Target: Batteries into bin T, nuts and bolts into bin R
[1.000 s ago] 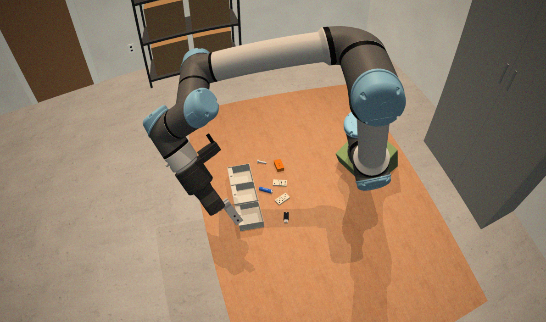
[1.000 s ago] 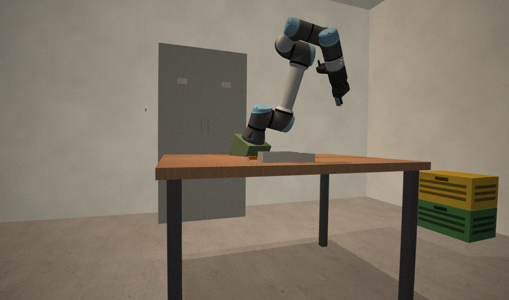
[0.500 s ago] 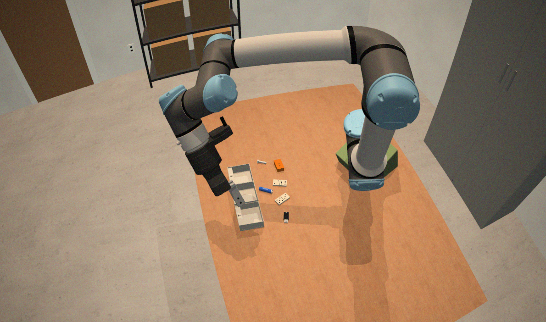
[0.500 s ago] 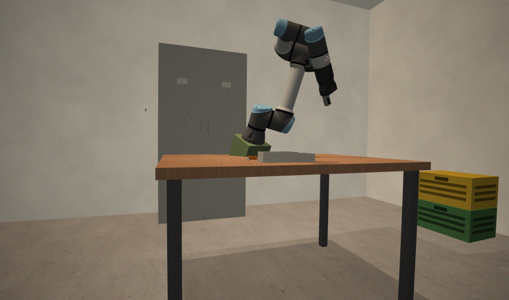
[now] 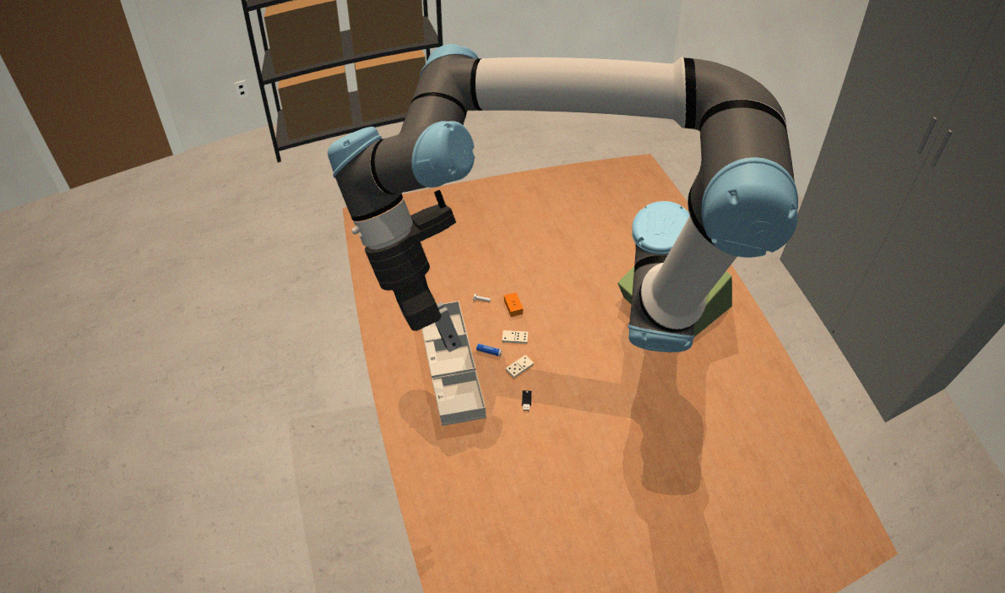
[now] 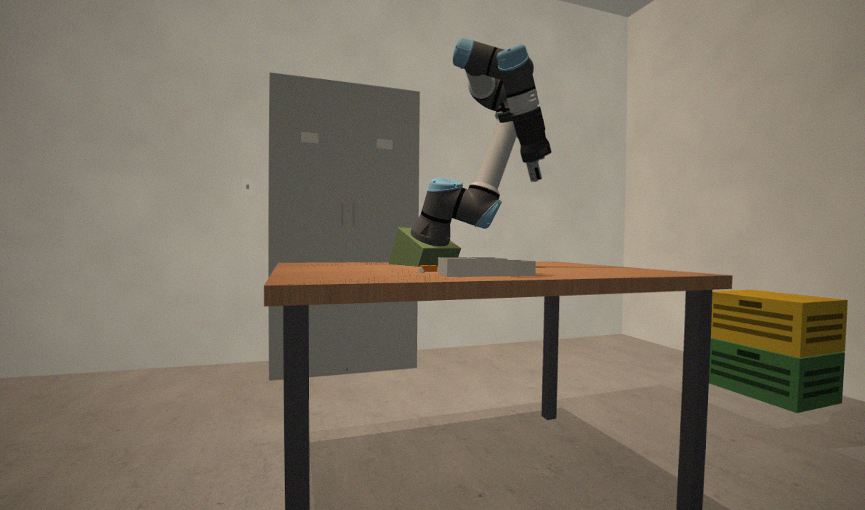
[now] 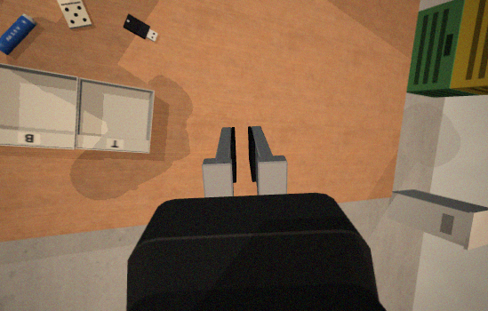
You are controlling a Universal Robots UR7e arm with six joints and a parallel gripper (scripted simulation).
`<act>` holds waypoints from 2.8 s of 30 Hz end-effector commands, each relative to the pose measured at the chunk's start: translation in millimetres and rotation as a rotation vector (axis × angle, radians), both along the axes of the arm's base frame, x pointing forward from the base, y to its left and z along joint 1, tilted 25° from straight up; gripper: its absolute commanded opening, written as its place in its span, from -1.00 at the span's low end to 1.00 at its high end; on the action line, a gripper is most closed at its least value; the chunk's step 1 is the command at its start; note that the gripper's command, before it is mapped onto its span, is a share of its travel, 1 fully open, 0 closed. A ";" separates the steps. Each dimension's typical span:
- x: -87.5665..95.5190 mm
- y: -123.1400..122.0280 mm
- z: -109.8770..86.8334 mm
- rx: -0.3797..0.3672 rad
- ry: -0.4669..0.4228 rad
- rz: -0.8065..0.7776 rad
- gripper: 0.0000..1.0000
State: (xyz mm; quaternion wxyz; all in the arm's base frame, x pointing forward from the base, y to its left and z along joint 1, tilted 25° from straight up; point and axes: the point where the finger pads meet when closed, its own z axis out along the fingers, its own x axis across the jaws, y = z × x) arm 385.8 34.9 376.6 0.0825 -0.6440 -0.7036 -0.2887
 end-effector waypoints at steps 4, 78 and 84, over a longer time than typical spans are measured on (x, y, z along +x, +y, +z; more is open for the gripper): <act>-21.6 -25.8 -18.2 -0.056 -0.032 -0.054 -0.39; -24.2 -165.4 -175.3 -0.492 -0.220 0.045 -0.39; 2.4 -181.9 -191.3 -0.519 -0.263 0.162 -0.39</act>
